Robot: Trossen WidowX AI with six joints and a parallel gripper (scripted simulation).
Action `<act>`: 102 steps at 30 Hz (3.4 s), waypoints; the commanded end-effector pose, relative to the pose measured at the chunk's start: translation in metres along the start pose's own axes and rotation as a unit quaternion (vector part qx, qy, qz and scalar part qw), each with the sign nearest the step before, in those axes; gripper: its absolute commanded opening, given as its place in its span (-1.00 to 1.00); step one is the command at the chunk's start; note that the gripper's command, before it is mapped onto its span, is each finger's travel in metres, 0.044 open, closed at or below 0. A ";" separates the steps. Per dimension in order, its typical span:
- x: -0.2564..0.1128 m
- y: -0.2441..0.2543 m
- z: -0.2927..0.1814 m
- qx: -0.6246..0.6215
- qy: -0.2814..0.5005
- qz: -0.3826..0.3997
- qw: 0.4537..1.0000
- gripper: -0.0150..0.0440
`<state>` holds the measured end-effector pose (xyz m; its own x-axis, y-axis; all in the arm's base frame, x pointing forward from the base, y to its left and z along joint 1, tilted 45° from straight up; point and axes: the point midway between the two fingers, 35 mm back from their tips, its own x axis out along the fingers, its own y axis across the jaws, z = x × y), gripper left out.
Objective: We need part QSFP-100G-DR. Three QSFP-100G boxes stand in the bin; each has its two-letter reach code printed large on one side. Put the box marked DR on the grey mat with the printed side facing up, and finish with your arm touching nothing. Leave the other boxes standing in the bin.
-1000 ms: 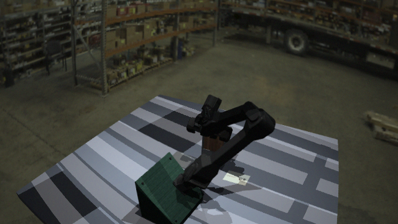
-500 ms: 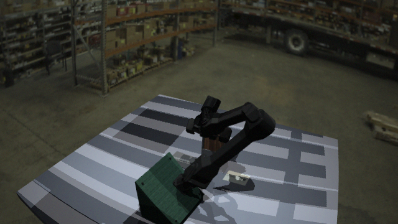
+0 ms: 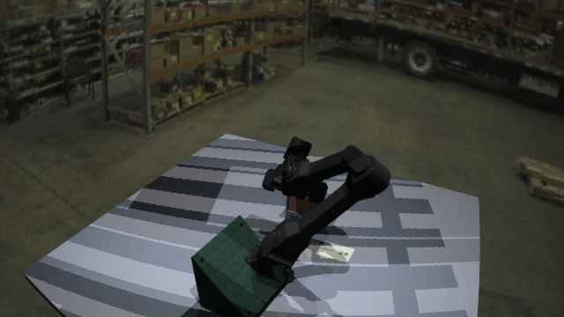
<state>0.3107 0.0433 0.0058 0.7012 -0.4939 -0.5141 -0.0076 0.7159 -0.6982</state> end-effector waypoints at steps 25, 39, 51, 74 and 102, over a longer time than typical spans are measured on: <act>-0.001 -0.001 -0.012 -0.003 0.006 -0.003 1.000 -0.49; -0.001 -0.001 -0.012 -0.003 0.006 -0.003 1.000 -0.49; -0.024 0.000 -0.017 -0.003 0.007 -0.002 1.000 -0.49; -0.021 0.002 -0.013 -0.074 0.019 0.003 0.997 -0.05; -0.027 0.004 0.008 -0.578 0.089 0.066 0.809 0.33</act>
<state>0.2962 0.0610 0.0189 0.5393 -0.5839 -0.6068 -0.7706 -0.0514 -0.6353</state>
